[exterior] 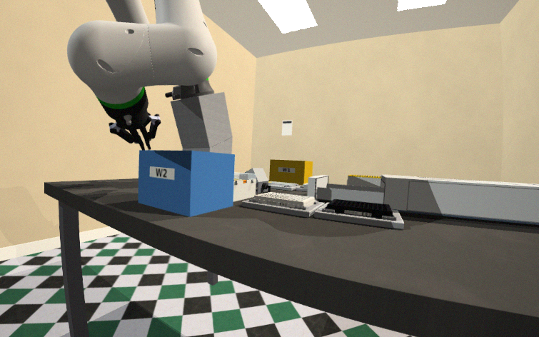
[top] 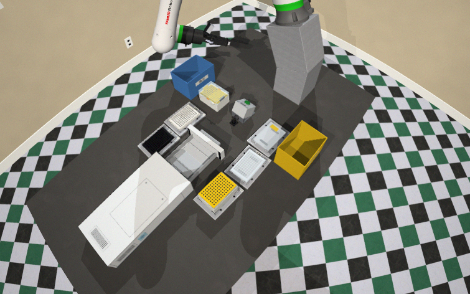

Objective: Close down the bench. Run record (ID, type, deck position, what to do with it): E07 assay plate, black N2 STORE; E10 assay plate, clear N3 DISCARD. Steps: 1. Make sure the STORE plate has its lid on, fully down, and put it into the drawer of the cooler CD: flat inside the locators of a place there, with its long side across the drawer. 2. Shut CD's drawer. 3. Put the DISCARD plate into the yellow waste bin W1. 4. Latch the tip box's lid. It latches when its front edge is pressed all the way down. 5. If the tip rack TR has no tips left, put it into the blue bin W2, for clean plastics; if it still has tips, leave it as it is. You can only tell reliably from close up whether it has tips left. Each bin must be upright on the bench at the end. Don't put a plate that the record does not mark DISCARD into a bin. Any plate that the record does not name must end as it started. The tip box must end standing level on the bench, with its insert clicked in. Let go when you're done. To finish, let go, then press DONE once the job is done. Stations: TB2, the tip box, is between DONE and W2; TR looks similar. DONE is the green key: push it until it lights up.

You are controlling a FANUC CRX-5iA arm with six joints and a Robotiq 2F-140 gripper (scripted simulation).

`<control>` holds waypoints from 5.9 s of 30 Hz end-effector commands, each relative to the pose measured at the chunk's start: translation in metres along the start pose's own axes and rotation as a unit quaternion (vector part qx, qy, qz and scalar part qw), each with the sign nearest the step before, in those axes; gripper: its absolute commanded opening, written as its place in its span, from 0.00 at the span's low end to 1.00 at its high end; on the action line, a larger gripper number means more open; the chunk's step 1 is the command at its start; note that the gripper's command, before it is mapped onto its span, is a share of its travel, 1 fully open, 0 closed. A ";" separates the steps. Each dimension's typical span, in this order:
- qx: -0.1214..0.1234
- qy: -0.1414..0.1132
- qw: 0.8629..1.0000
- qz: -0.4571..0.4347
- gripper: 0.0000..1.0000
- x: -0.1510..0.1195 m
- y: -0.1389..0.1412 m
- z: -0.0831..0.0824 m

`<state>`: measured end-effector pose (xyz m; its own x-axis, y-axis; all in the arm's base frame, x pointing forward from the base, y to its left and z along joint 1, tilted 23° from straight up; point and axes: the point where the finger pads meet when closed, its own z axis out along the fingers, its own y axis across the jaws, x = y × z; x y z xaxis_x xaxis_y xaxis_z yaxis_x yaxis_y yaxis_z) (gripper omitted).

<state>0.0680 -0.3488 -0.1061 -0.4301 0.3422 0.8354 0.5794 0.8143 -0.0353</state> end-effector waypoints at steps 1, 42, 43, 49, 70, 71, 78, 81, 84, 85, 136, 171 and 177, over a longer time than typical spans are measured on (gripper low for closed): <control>0.023 -0.015 0.999 -0.047 0.10 -0.005 0.005 -0.008; 0.280 -0.037 0.805 -0.521 0.10 -0.070 0.112 -0.097; 0.286 -0.035 0.796 -0.533 0.10 -0.072 0.116 -0.099; 0.315 -0.025 0.750 -0.581 0.10 -0.077 0.133 -0.108; 0.398 0.023 0.573 -0.715 0.10 -0.092 0.199 -0.133; 0.403 0.027 0.560 -0.723 0.10 -0.092 0.204 -0.135; 0.429 0.051 0.485 -0.761 0.10 -0.095 0.231 -0.142; 0.438 0.060 0.456 -0.772 0.10 -0.096 0.241 -0.144; 0.447 0.071 0.424 -0.785 0.10 -0.097 0.253 -0.146; 0.447 0.071 0.424 -0.785 0.10 -0.097 0.253 -0.146; 0.508 0.263 -0.108 -0.813 0.10 -0.077 0.444 -0.138; 0.508 0.283 -0.168 -0.796 0.70 -0.075 0.474 -0.096; 0.508 0.283 -0.168 -0.796 0.70 -0.079 0.477 -0.073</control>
<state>0.4349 -0.0289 -0.1406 0.9995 -0.0302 0.0120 -0.0325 -0.9220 0.3858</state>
